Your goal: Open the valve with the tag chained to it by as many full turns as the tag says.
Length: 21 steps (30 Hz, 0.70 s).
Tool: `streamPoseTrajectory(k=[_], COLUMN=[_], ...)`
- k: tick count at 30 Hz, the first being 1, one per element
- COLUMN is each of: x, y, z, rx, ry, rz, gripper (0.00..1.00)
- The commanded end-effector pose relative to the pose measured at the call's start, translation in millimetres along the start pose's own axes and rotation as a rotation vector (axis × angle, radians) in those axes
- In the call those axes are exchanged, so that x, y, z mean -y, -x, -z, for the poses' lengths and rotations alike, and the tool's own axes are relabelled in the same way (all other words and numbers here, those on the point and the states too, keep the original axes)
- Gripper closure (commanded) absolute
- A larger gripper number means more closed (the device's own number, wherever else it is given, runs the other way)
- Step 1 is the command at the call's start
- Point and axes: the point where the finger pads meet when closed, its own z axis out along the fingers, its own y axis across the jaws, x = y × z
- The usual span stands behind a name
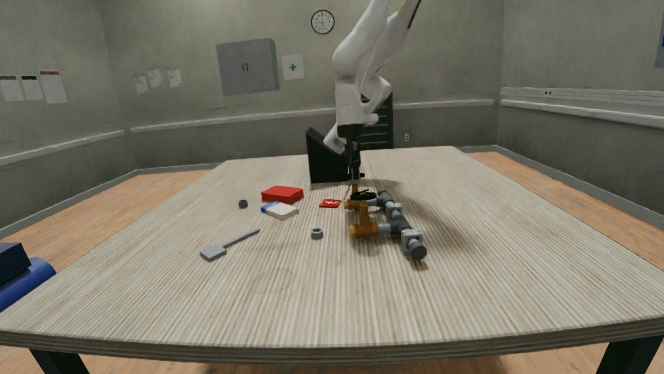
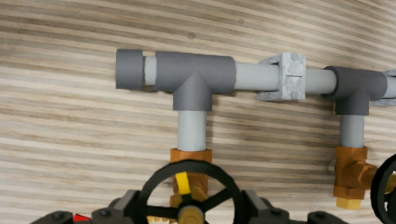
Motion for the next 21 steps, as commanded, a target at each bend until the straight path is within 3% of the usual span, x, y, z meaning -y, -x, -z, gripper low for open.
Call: streamPoseTrajectory(k=[1,21], x=[-0.4,-0.4], y=[0.3,0.3], z=[0.2,0.2], rx=[0.001,0.001], ry=[0.001,0.001], rz=[0.02,0.334], gripper=[0.33,0.33])
